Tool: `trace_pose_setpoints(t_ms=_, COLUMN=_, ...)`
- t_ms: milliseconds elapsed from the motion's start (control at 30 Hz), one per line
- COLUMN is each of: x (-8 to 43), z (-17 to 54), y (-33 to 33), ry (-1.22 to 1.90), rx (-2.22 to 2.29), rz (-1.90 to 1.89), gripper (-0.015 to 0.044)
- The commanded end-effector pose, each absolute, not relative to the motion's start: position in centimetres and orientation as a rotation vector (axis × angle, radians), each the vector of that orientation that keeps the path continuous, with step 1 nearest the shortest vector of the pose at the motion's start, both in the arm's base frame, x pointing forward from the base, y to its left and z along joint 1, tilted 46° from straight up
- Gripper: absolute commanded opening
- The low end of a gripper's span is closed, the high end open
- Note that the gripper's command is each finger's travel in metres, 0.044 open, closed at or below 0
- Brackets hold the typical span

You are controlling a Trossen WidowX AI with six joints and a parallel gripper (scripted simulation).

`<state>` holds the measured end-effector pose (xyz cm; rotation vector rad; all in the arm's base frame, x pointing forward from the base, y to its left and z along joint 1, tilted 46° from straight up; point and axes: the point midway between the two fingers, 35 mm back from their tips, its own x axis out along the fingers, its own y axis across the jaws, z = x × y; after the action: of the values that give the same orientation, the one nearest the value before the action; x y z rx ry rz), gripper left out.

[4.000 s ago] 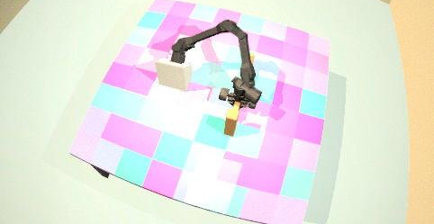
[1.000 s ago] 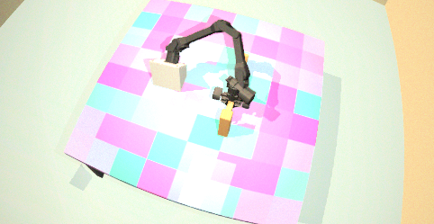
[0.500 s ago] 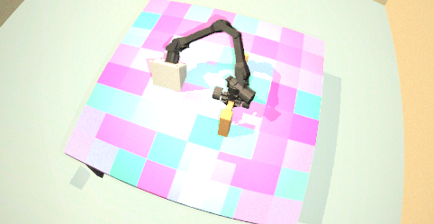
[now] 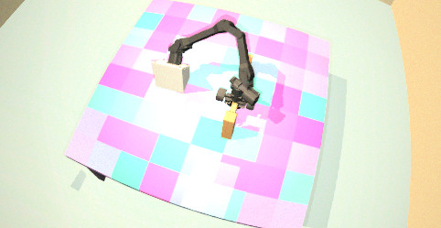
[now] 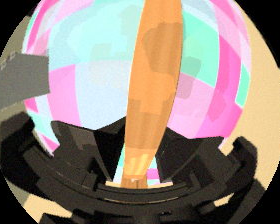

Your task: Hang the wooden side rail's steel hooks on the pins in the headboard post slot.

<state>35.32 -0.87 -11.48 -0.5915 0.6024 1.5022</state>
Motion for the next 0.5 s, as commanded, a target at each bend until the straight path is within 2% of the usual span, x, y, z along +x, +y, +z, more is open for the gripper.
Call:
trace_pose_setpoints(t_ms=0, x=35.76, z=-10.89, y=-1.47, ry=0.594, rx=-0.61, rz=1.487, gripper=0.0)
trace_pose_setpoints(t_ms=467, x=35.76, z=-10.73, y=-1.64, ry=0.594, rx=-0.61, rz=1.487, gripper=0.0)
